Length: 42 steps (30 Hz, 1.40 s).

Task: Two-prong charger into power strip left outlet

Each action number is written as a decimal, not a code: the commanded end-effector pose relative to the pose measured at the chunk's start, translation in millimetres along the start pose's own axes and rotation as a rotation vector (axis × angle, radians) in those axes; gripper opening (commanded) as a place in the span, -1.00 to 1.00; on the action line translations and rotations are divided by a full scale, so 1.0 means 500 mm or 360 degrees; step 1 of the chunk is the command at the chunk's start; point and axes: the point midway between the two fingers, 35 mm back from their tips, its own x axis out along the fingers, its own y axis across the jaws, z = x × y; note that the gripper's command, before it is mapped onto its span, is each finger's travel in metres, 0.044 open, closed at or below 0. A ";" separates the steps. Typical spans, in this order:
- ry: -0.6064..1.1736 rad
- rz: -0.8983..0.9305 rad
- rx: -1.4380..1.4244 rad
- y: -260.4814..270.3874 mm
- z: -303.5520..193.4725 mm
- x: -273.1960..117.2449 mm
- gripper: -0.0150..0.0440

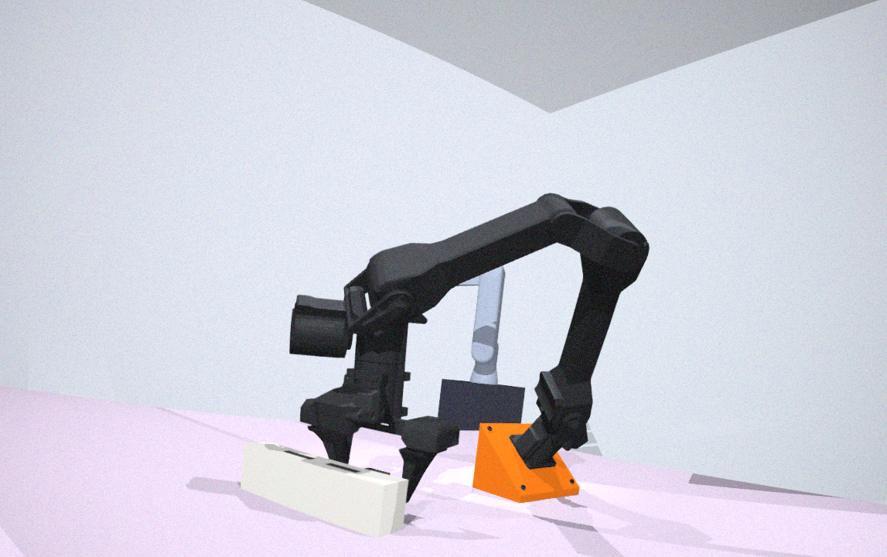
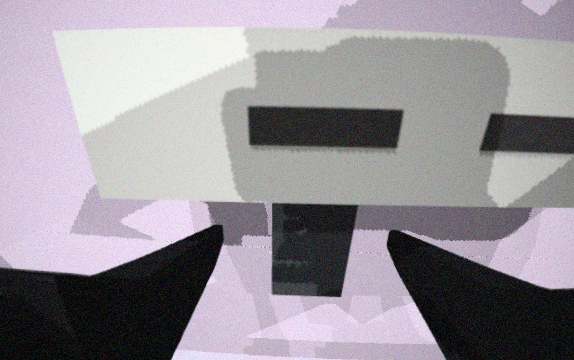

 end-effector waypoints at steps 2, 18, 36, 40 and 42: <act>-0.0005 0.0004 -0.0008 0.000 -0.009 0.001 1.00; -0.0003 0.0003 -0.0006 -0.003 -0.053 0.004 1.00; -0.0002 0.0004 -0.0005 -0.003 -0.103 0.008 1.00; -0.0002 0.0005 -0.0005 -0.002 -0.114 0.010 1.00; -0.0002 0.0005 -0.0005 -0.002 -0.117 0.010 1.00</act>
